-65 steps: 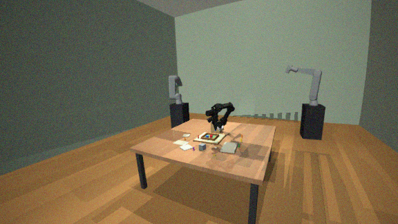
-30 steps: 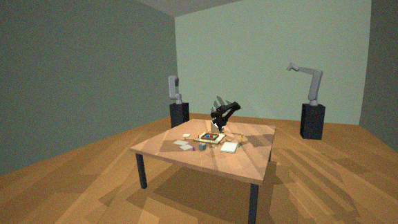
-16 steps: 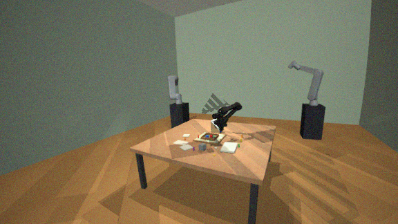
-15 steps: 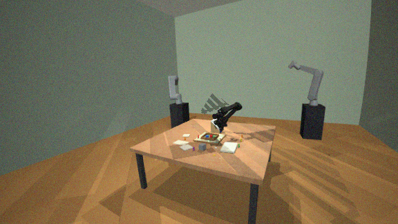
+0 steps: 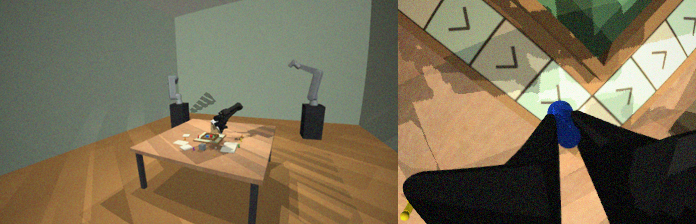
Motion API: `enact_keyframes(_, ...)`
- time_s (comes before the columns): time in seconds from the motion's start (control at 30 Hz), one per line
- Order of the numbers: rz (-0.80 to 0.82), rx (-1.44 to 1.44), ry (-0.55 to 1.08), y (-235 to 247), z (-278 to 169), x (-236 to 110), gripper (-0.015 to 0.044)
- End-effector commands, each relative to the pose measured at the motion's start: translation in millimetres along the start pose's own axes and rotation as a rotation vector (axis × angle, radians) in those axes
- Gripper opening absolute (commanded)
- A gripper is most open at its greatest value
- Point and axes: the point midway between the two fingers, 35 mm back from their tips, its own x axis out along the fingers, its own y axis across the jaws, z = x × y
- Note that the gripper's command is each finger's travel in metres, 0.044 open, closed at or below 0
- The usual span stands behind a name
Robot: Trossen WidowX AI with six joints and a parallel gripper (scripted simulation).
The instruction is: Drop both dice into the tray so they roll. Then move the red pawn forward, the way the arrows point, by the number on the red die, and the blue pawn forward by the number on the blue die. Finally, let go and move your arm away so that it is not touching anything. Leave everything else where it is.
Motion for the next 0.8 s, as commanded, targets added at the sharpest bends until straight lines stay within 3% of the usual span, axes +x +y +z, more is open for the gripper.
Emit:
enact_keyframes(0.0,0.003,0.002,0.003,-0.4,-2.6,14.6,0.0)
enact_keyframes(0.6,0.004,0.001,0.004,-0.3,-3.3,37.2,0.0)
enact_keyframes(0.77,0.003,-0.006,-0.001,0.6,-2.1,32.4,0.0131)
